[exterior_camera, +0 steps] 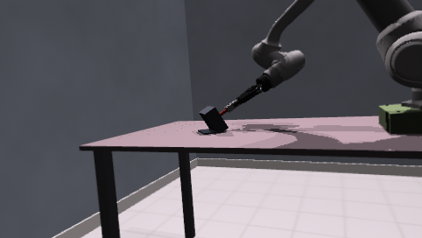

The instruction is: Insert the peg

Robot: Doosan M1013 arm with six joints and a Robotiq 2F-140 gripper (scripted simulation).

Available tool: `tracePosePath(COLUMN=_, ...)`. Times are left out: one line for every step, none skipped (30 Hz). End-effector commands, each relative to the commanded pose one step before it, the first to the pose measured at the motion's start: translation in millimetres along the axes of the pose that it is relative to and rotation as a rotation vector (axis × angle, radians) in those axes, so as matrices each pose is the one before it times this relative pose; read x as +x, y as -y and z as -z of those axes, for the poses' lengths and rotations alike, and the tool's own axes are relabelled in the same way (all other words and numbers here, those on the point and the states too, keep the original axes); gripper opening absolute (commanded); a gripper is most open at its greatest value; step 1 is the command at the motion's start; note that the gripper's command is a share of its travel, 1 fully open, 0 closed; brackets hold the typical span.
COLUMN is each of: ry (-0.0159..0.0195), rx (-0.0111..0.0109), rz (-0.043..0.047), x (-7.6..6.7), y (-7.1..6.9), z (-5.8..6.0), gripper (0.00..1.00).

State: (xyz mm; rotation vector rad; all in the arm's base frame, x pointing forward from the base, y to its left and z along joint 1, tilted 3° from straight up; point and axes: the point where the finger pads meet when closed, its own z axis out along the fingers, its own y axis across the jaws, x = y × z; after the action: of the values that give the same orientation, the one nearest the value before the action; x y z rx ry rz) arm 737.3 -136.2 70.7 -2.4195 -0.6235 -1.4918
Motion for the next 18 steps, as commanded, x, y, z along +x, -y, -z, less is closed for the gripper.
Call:
tracePosePath(ry=-0.00027, rx=-0.00017, rz=0.00009, x=0.21, y=-0.12, z=-1.93, gripper=0.0)
tracePosePath(ry=0.0, rx=0.0, rz=0.0, x=0.01, y=-0.02, z=-0.48, gripper=0.0)
tracePosePath(ry=0.0, rx=0.0, rz=0.0, x=0.01, y=-0.01, z=-0.39, gripper=0.0)
tracePosePath(ry=0.0, rx=0.0, rz=0.0, x=0.0, y=0.0, z=-0.32, gripper=0.0)
tracePosePath(ry=0.0, rx=0.0, rz=0.0, x=0.0, y=0.0, z=-0.25, gripper=0.0)
tracePosePath(ry=0.0, rx=0.0, rz=0.0, x=0.0, y=0.0, z=-0.41, gripper=0.0)
tracePosePath(ry=0.0, rx=0.0, rz=0.0, x=0.0, y=0.0, z=-0.51, gripper=0.0)
tracePosePath(ry=0.0, rx=0.0, rz=0.0, x=0.0, y=0.0, z=-0.56, gripper=0.0)
tracePosePath(ry=0.0, rx=0.0, rz=0.0, x=0.0, y=0.0, z=0.0, gripper=0.0)
tracePosePath(ry=0.0, rx=0.0, rz=0.0, x=0.0, y=0.0, z=0.0, gripper=0.0)
tracePosePath(ry=0.0, rx=0.0, rz=0.0, x=0.0, y=0.0, z=-0.59, gripper=0.0)
tracePosePath(ry=0.0, rx=0.0, rz=0.0, x=0.0, y=0.0, z=-0.61, gripper=0.0)
tracePosePath(ry=0.0, rx=0.0, rz=0.0, x=0.0, y=0.0, z=-0.62, gripper=0.0)
tracePosePath(ry=0.0, rx=0.0, rz=0.0, x=0.0, y=0.0, z=-0.62, gripper=0.0)
tracePosePath(ry=0.0, rx=0.0, rz=0.0, x=0.0, y=0.0, z=-0.62, gripper=0.0)
tracePosePath(ry=0.0, rx=0.0, rz=0.0, x=0.0, y=0.0, z=-0.63, gripper=0.0)
tracePosePath(ry=0.0, rx=0.0, rz=0.0, x=0.0, y=0.0, z=-0.63, gripper=0.0)
tracePosePath(ry=0.0, rx=0.0, rz=0.0, x=0.0, y=0.0, z=-0.63, gripper=0.0)
